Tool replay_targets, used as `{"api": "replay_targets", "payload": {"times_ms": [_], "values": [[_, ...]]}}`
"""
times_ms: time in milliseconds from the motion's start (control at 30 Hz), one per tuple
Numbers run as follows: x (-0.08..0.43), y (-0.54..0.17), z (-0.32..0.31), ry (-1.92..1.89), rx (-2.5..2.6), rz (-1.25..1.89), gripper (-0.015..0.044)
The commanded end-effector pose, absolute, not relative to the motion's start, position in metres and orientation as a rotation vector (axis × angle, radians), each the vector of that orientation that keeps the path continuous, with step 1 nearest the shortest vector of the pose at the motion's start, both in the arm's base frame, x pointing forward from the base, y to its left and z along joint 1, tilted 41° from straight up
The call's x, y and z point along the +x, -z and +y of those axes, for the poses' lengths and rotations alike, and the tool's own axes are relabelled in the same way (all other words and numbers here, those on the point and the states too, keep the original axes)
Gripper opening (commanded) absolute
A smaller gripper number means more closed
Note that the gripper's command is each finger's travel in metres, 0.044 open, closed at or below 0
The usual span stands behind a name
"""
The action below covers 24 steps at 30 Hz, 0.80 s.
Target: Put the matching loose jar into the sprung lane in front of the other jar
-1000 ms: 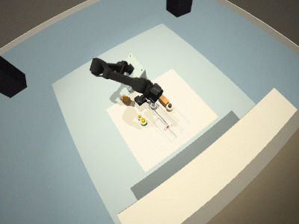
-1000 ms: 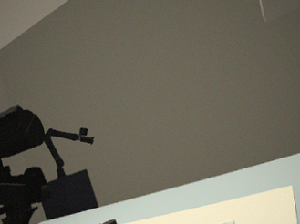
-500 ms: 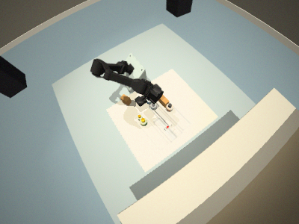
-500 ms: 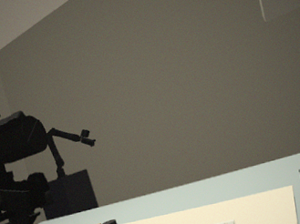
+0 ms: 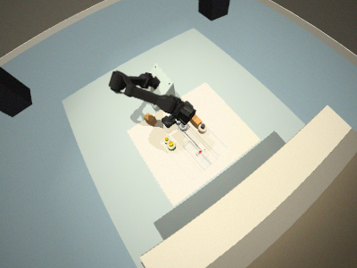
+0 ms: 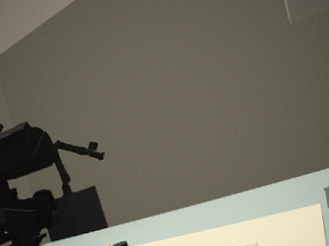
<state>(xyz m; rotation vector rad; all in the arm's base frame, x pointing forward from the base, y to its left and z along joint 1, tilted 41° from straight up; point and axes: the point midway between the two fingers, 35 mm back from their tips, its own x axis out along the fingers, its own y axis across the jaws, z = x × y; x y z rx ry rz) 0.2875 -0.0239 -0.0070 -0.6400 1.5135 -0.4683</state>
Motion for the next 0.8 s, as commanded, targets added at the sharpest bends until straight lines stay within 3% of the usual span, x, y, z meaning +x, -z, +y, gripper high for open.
{"api": "replay_targets", "payload": {"times_ms": [0,767], "values": [[0.2923,0.0073,-0.0235,0.467,-0.644,1.508,0.0],[0.3022,0.008,-0.0229,0.467,-0.644,1.507,0.0]]}}
